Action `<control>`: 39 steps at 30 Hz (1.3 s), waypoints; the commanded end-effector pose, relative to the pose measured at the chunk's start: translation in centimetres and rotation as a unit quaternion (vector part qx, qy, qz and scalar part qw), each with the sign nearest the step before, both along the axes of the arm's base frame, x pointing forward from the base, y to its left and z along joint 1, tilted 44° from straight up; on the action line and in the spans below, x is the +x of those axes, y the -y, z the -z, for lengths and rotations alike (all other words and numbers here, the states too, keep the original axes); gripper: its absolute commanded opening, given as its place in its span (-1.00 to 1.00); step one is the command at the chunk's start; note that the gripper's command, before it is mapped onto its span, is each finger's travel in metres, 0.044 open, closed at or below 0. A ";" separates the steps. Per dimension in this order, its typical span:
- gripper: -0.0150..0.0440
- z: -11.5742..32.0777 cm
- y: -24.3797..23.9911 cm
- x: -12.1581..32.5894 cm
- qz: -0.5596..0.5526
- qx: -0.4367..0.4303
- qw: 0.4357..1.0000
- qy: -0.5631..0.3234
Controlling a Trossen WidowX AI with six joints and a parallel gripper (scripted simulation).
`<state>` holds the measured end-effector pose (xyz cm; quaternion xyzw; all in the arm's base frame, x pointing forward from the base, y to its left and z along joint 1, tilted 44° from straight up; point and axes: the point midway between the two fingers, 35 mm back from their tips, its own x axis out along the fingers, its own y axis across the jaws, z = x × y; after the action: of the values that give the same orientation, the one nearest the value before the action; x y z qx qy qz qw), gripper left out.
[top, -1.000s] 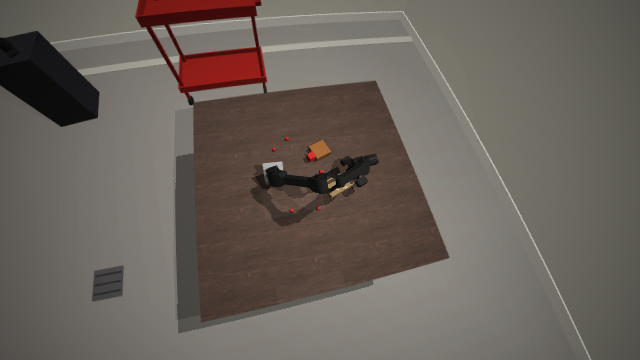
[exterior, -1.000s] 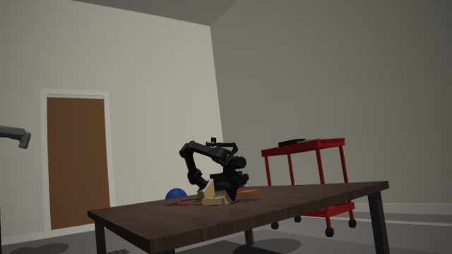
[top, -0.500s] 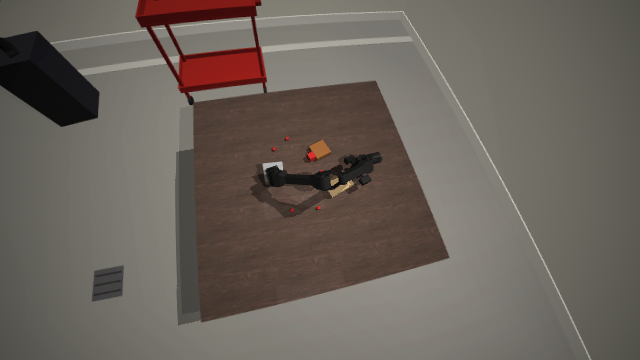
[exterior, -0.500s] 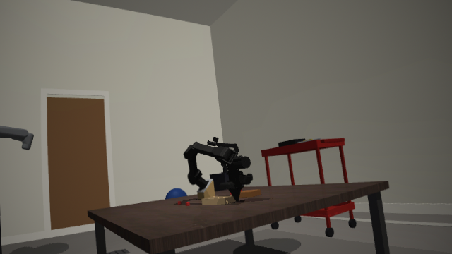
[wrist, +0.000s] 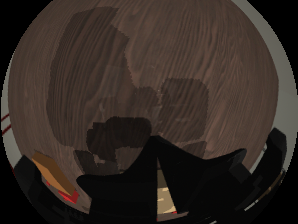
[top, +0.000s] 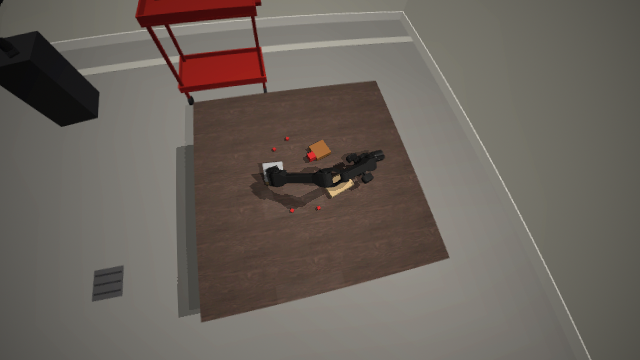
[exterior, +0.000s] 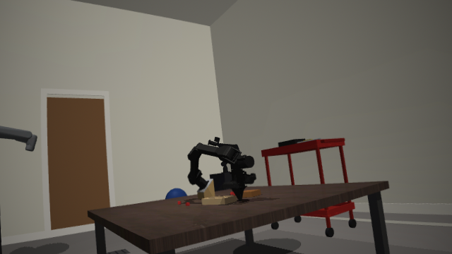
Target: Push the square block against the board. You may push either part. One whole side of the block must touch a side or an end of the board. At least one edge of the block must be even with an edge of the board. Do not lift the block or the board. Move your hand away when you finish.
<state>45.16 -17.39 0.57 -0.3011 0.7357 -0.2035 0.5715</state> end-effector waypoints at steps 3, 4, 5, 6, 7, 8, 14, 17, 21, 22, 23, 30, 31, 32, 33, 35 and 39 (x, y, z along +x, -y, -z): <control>-0.49 -3.6 -3.4 0.9 0.000 0.000 1.000 0.005; -0.49 -3.7 -3.6 0.9 0.001 0.000 1.000 0.005; -0.49 -3.7 -3.6 0.9 0.001 0.000 1.000 0.005; -0.49 -3.7 -3.6 0.9 0.001 0.000 1.000 0.005; -0.49 -3.7 -3.6 0.9 0.001 0.000 1.000 0.005; -0.49 -3.7 -3.6 0.9 0.001 0.000 1.000 0.005; -0.49 -1.5 -6.7 0.7 -0.058 0.020 0.997 -0.043; -0.49 0.0 -8.8 0.3 -0.096 0.032 0.992 -0.076; -0.49 1.9 -11.5 -0.4 -0.147 0.047 0.981 -0.119; -0.49 2.3 -12.1 -0.6 -0.159 0.051 0.977 -0.130; -0.49 2.8 -12.8 -0.8 -0.172 0.055 0.974 -0.140; -0.49 5.8 -17.0 -2.9 -0.257 0.076 0.939 -0.215; -0.49 6.2 -17.6 -3.3 -0.269 0.079 0.933 -0.225; -0.49 6.7 -18.1 -3.7 -0.280 0.082 0.927 -0.236; -0.49 7.1 -18.7 -4.1 -0.292 0.084 0.920 -0.247; -0.49 7.8 -19.7 -4.9 -0.314 0.089 0.907 -0.267; -0.49 9.3 -21.7 -6.7 -0.358 0.098 0.876 -0.309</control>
<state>40.32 2.63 -7.25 -0.5110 0.7406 0.1435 0.4121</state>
